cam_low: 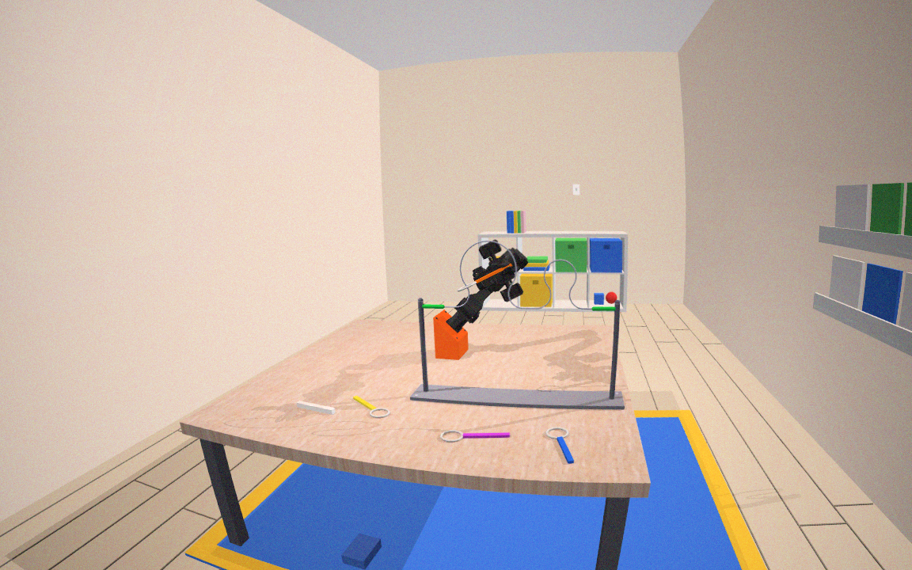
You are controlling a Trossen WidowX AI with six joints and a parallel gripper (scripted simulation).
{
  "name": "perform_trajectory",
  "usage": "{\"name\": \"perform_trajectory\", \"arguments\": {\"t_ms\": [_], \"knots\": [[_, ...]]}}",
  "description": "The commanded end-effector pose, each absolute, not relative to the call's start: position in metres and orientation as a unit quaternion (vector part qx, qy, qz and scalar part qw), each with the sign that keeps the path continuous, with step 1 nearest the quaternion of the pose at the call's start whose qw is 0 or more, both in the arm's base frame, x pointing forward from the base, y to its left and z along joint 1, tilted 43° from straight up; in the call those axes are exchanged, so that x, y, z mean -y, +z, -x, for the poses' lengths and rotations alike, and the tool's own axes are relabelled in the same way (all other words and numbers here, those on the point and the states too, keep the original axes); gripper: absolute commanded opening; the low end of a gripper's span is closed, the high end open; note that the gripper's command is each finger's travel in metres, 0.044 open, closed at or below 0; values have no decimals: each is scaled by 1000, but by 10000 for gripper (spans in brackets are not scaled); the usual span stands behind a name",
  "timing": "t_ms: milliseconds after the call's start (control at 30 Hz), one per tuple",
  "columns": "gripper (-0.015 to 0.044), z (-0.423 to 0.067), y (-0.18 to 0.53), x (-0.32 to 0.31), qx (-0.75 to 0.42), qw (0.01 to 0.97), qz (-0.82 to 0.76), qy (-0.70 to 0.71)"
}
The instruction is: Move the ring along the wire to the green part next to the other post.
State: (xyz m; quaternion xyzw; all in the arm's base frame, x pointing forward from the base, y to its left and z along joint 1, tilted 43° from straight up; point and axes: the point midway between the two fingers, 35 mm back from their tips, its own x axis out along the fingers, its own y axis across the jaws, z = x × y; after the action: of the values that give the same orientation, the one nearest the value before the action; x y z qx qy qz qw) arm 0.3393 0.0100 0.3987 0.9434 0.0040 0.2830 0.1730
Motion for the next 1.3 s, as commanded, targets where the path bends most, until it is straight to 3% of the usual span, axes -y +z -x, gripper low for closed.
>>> {"name": "perform_trajectory", "arguments": {"t_ms": [0,1267], "knots": [[-150,-339,395,-18,-5,193,-939,284],[-150,-350,304,-104,-70,569,-784,238]]}}
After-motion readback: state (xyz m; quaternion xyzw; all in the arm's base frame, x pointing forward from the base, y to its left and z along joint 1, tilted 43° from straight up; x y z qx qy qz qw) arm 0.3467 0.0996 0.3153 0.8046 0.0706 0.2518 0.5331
